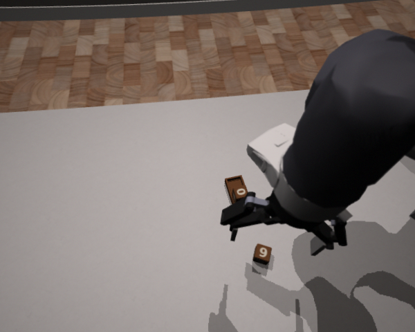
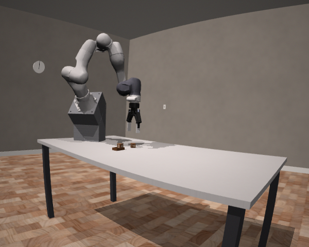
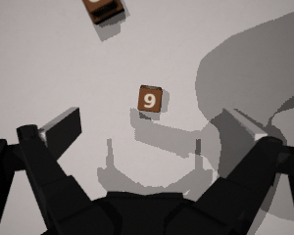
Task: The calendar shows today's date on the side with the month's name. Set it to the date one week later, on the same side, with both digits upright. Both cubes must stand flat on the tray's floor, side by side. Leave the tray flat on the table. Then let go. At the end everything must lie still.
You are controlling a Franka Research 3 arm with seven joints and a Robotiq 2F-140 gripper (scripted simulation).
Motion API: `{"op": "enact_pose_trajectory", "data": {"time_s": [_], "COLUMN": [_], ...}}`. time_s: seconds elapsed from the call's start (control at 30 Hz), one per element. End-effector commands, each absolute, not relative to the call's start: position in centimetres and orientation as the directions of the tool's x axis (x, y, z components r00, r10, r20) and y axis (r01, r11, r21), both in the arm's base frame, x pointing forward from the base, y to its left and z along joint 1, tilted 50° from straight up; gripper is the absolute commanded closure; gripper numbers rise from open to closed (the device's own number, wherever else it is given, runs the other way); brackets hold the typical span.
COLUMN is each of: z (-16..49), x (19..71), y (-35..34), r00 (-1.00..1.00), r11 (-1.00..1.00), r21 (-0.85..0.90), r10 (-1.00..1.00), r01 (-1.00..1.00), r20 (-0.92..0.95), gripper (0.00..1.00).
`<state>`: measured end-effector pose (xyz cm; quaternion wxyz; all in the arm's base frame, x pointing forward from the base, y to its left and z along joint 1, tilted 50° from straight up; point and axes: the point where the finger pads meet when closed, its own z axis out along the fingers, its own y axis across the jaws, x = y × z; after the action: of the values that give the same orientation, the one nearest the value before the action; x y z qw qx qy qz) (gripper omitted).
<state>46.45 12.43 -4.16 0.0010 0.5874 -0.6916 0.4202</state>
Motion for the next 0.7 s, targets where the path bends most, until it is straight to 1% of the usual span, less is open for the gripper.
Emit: {"op": "enact_pose_trajectory", "data": {"time_s": [0.0,0.03,0.07,0.67], "z": [-3.99,-3.99,-3.99,-3.99], "x": [46.63,46.63,46.63,46.63], "y": [12.41,12.41,12.41,12.41], "r00": [-0.412,-0.412,-0.412,-0.412], "r11": [0.058,0.058,0.058,0.058], "r21": [-0.645,-0.645,-0.645,-0.645], "r10": [-0.812,-0.812,-0.812,-0.812], "r01": [-0.762,-0.762,-0.762,-0.762], "r20": [0.413,0.413,0.413,0.413], "gripper": [0.0,0.0,0.71,0.71]}}
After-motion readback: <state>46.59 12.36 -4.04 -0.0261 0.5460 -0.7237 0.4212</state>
